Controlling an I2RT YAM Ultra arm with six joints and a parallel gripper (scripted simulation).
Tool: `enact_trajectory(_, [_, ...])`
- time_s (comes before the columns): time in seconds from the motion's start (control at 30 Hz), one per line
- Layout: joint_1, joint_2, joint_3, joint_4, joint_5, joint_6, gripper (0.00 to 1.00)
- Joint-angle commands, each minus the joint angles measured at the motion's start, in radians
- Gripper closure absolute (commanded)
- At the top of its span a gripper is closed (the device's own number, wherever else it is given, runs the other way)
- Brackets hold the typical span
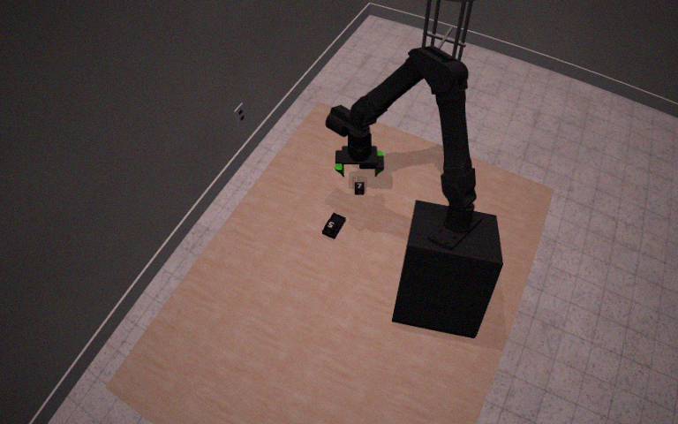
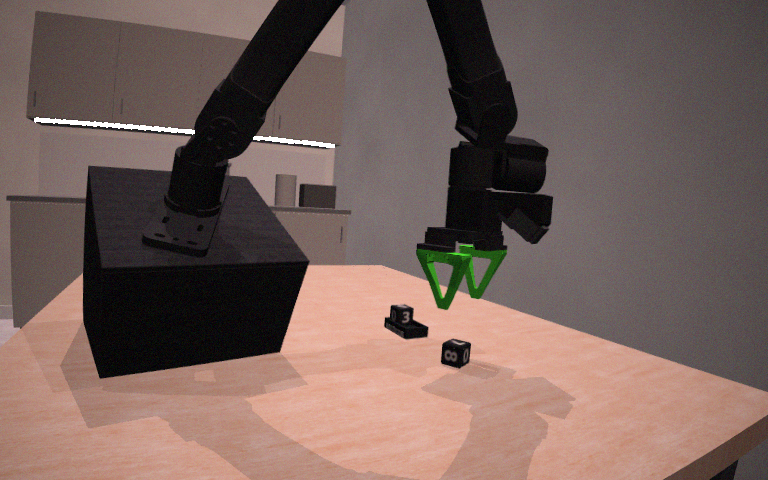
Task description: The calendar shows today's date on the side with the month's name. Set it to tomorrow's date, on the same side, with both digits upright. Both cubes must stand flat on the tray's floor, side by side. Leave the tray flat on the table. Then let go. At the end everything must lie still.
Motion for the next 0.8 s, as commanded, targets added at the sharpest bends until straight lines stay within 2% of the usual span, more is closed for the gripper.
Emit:
enact_trajectory(0.0, [0.006,-0.012,0.003,-0.002,0.005,0.001,0.00])
enact_trajectory(0.2, [0.010,-0.020,0.004,-0.013,0.006,0.000,0.00])
enact_trajectory(0.23, [0.010,-0.020,0.004,-0.013,0.006,0.000,0.55])
enact_trajectory(0.77, [0.010,-0.020,0.004,-0.013,0.006,0.000,0.55])
